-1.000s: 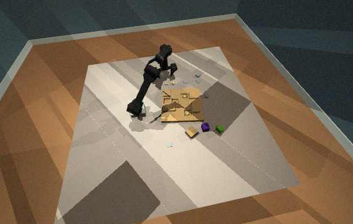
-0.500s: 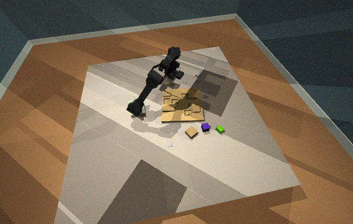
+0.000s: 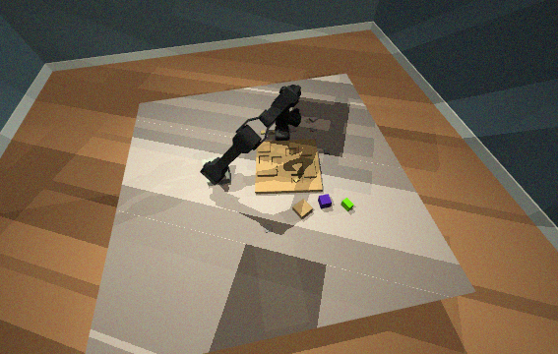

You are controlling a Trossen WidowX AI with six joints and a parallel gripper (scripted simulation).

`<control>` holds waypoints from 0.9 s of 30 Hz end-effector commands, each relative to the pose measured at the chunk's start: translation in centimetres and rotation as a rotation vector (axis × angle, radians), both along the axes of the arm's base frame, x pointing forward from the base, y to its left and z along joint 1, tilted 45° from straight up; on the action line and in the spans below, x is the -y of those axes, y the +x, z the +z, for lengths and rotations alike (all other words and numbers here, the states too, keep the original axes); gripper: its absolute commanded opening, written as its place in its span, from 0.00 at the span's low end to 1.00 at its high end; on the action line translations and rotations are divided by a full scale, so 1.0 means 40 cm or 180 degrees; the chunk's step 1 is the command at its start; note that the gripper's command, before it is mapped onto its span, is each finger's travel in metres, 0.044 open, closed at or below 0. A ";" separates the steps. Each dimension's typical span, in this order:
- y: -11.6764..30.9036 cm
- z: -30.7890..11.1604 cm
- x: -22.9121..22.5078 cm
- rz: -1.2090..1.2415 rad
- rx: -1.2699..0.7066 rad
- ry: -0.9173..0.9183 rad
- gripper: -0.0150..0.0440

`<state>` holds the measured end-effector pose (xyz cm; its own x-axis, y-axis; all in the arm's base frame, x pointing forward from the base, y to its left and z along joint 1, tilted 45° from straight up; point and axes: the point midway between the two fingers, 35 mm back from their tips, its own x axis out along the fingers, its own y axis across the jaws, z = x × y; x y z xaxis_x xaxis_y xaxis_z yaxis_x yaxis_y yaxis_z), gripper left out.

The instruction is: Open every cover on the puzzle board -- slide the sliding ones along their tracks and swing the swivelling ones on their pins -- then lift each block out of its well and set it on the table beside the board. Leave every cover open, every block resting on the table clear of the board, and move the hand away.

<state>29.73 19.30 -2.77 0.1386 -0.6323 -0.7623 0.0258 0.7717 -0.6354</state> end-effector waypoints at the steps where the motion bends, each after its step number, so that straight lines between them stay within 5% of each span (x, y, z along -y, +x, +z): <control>1: 0.022 0.038 0.033 -0.0554 0.0487 0.0097 0.25; 27: 0.114 0.274 0.310 -0.5019 0.4421 0.0872 0.25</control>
<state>34.22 8.08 7.19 0.1477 -0.6637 -0.7333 0.9065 -0.2057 0.3688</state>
